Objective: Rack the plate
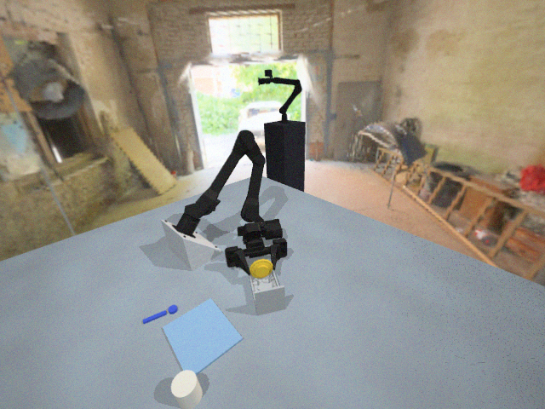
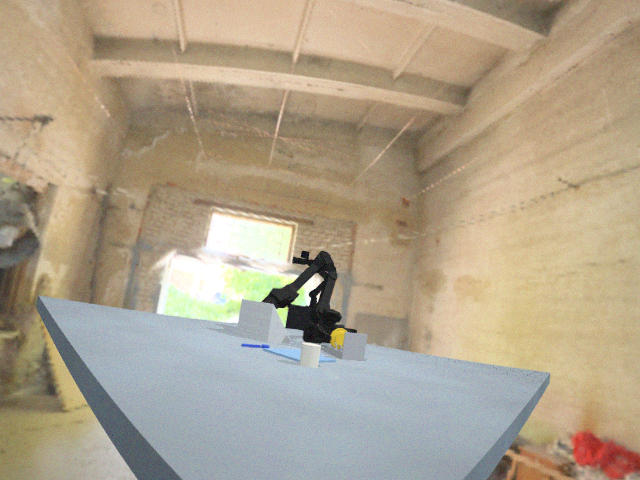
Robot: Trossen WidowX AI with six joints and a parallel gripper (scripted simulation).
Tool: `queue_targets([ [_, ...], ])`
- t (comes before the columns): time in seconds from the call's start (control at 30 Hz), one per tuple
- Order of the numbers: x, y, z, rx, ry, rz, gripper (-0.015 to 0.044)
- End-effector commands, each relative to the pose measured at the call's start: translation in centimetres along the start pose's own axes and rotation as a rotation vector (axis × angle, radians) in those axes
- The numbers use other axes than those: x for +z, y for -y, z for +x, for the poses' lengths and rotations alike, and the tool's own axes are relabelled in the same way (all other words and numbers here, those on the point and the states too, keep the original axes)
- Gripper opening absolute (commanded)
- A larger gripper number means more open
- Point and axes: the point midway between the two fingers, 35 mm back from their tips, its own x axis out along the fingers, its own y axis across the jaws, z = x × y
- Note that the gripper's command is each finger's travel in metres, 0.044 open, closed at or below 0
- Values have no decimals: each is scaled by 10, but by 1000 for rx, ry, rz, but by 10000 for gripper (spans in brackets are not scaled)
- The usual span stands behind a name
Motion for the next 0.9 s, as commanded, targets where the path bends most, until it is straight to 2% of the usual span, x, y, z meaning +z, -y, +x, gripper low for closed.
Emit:
queue_targets([
  [0.0, 0, 1, 0, -1, -1, -5, 0],
  [0.03, 0, 1, 0, -1, -1, -5, 0],
  [0.53, 0, 0, 0, 0, 0, 0, 394],
  [0.77, 1, 0, 0, -1, 0, 0, 400],
  [0.87, 21, -4, 2, -11, -5, 4, 400],
])
